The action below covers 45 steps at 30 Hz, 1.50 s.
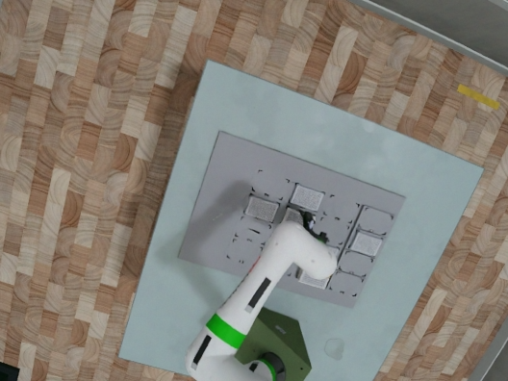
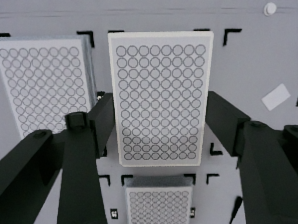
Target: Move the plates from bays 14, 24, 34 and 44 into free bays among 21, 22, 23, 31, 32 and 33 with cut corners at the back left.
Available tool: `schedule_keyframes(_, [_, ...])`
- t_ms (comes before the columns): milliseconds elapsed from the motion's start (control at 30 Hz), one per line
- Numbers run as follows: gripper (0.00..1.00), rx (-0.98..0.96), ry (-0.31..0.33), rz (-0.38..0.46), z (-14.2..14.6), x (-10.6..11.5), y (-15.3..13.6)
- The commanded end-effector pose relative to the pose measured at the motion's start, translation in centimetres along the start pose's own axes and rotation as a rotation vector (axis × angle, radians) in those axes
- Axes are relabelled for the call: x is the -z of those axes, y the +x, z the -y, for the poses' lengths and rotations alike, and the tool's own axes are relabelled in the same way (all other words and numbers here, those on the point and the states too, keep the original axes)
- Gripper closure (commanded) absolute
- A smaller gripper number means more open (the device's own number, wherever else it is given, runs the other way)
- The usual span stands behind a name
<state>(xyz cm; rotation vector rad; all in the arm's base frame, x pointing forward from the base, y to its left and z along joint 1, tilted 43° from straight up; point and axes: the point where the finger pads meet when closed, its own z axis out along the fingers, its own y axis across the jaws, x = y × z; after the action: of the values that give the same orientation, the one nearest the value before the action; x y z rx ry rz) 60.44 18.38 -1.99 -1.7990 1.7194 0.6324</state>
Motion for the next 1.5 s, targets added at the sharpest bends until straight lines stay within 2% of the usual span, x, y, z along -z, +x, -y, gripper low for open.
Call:
schedule_keyframes(0, [0.9,0.0,0.002,-0.001,0.08,0.12,0.02])
schedule_keyframes(1467, [0.9,0.0,0.002,-0.001,0.08,-0.88,0.03])
